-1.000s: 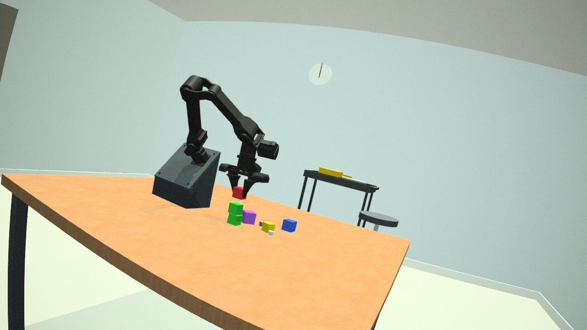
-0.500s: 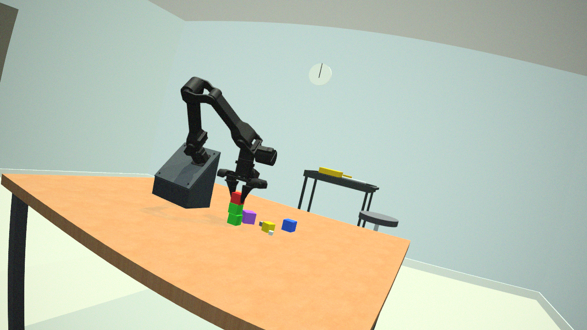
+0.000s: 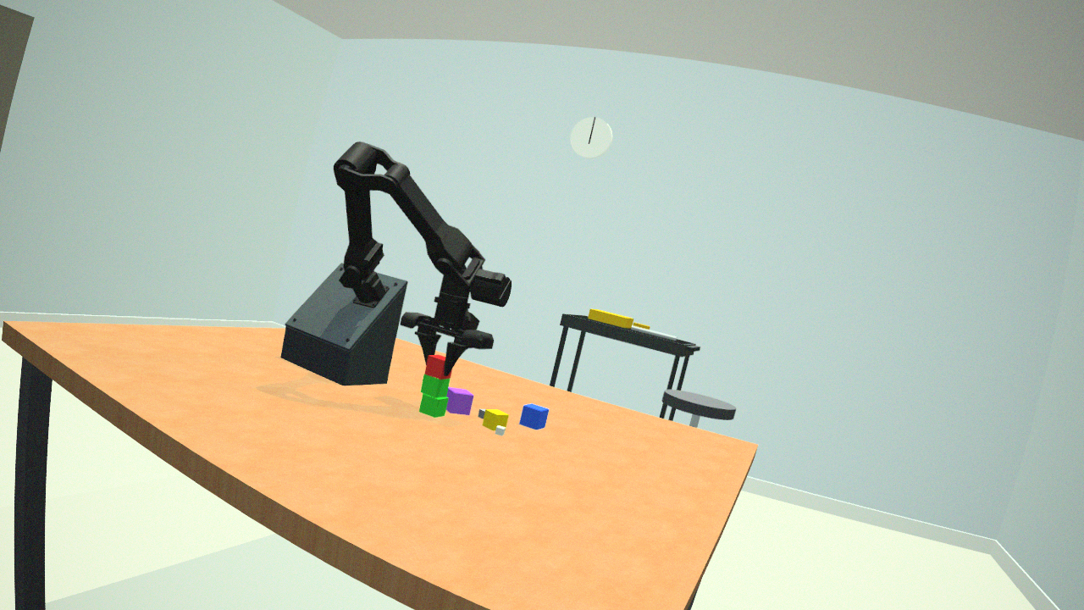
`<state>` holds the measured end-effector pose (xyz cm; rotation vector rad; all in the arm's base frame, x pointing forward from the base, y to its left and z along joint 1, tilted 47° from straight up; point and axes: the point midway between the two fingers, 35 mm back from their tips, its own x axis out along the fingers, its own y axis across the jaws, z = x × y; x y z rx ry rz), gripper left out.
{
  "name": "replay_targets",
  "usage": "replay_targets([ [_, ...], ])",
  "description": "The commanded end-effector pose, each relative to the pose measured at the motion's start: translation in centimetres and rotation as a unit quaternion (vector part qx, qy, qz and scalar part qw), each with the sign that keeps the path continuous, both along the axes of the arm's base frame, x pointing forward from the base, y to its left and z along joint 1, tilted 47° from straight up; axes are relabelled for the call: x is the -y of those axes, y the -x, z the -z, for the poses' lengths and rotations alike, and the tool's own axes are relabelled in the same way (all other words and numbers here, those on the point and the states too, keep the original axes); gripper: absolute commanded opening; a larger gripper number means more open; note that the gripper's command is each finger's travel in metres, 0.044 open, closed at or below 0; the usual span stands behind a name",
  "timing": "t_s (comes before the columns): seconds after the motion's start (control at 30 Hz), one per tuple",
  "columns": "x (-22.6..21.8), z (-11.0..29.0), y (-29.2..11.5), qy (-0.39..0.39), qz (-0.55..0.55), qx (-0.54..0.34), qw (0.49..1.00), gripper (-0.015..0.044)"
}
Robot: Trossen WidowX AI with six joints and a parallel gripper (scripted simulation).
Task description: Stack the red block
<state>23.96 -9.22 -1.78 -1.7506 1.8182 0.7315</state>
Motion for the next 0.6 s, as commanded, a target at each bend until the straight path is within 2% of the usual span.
replay_targets([
  [0.0,0.00,0.00,0.00,0.000,0.000,0.000,1.000,0.0026],
  [0.5,0.00,0.00,0.00,0.000,0.000,0.000,1.000,0.0420],
  [0.57,0.00,0.00,0.00,0.000,0.000,0.000,1.000,0.0440],
])
